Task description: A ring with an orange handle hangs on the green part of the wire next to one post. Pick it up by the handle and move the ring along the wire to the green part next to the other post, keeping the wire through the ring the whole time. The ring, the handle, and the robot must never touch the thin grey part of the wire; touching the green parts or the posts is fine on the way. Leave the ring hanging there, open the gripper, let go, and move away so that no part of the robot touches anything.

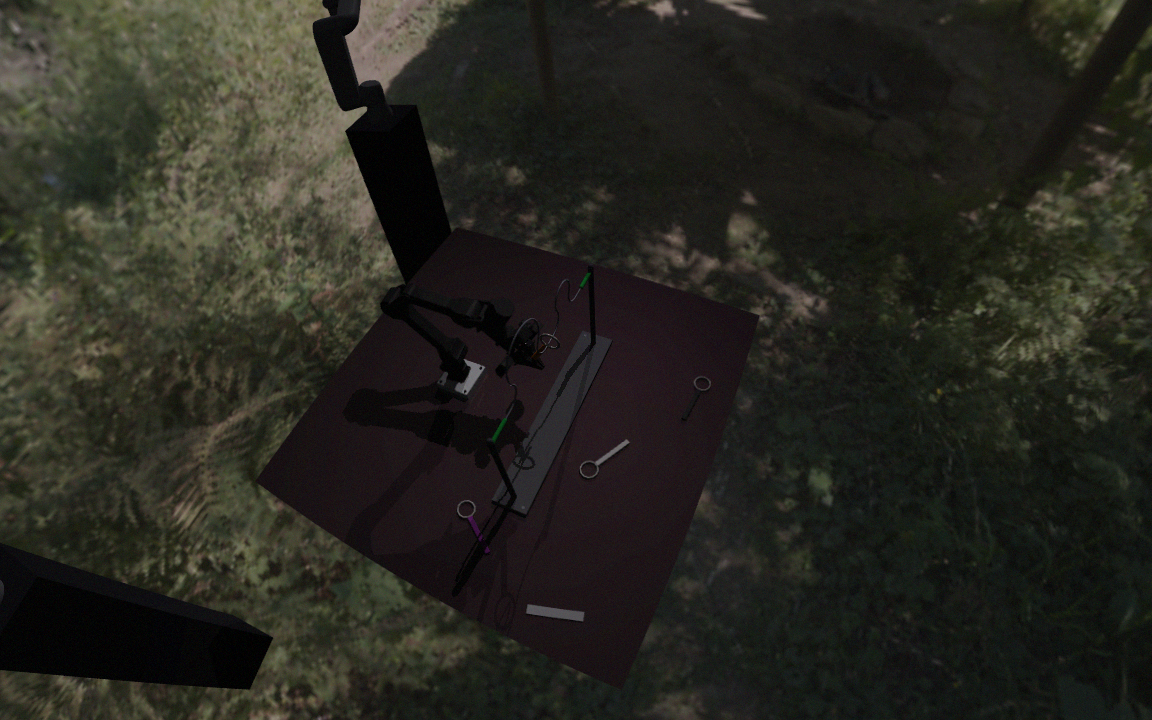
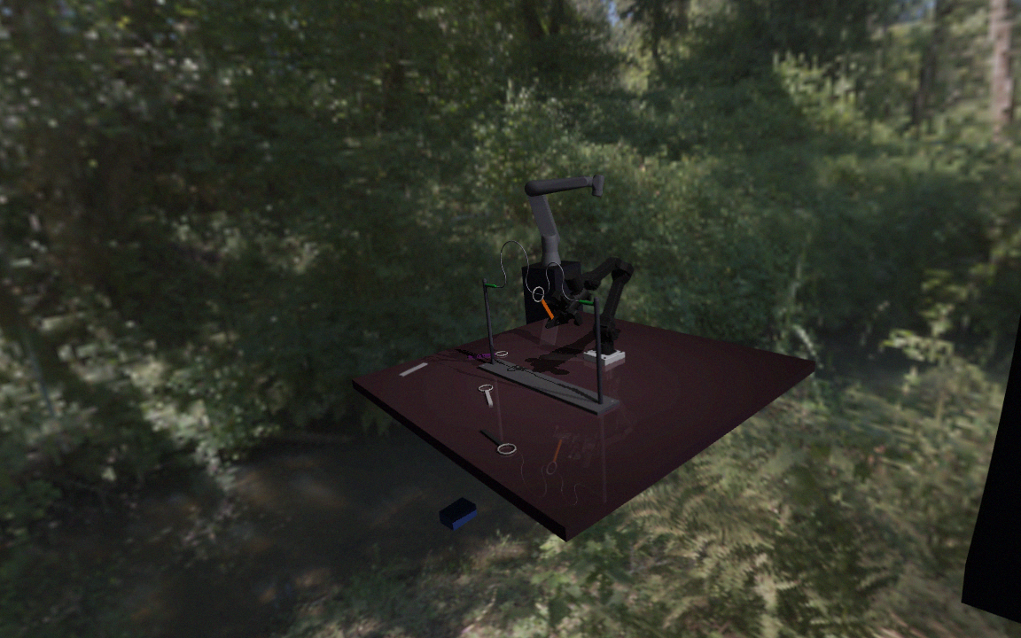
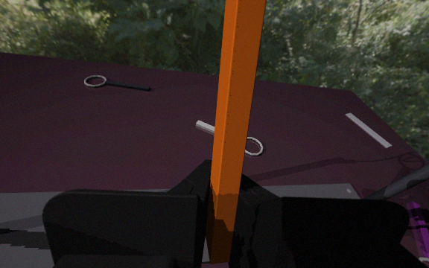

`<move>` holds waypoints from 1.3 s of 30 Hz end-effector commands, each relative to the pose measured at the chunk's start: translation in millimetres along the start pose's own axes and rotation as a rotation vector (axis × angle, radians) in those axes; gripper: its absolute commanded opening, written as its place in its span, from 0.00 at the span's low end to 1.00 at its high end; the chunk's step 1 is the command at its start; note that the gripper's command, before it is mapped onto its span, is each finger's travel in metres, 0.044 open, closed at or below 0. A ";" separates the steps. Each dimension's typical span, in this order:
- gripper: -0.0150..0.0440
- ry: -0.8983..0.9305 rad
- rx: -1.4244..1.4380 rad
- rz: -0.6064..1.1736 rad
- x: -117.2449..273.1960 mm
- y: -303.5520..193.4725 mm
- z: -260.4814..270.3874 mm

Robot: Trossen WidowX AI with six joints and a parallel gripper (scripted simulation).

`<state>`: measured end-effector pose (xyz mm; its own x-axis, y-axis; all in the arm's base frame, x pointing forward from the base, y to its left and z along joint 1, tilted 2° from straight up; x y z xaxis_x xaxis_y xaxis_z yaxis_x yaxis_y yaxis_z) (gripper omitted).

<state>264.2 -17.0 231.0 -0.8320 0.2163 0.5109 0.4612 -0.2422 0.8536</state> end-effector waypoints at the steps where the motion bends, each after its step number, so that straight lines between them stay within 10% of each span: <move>1: 0.00 0.002 -0.016 0.000 0.7 0.2 4.8; 39: 0.00 0.263 -0.496 0.103 22.5 6.7 87.4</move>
<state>273.2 60.2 250.5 -0.8628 -0.0211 0.5051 0.4040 -0.6292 0.6639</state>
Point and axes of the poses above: the point midway between the two fingers, 35 mm back from their tips, its own x axis back along the fingers, its own z axis across the jaws, y = z × x, the point moved 5 cm from there along x, back along the fingers, and after that the axes turned 10 degrees about -x, right-handed, at the moved point
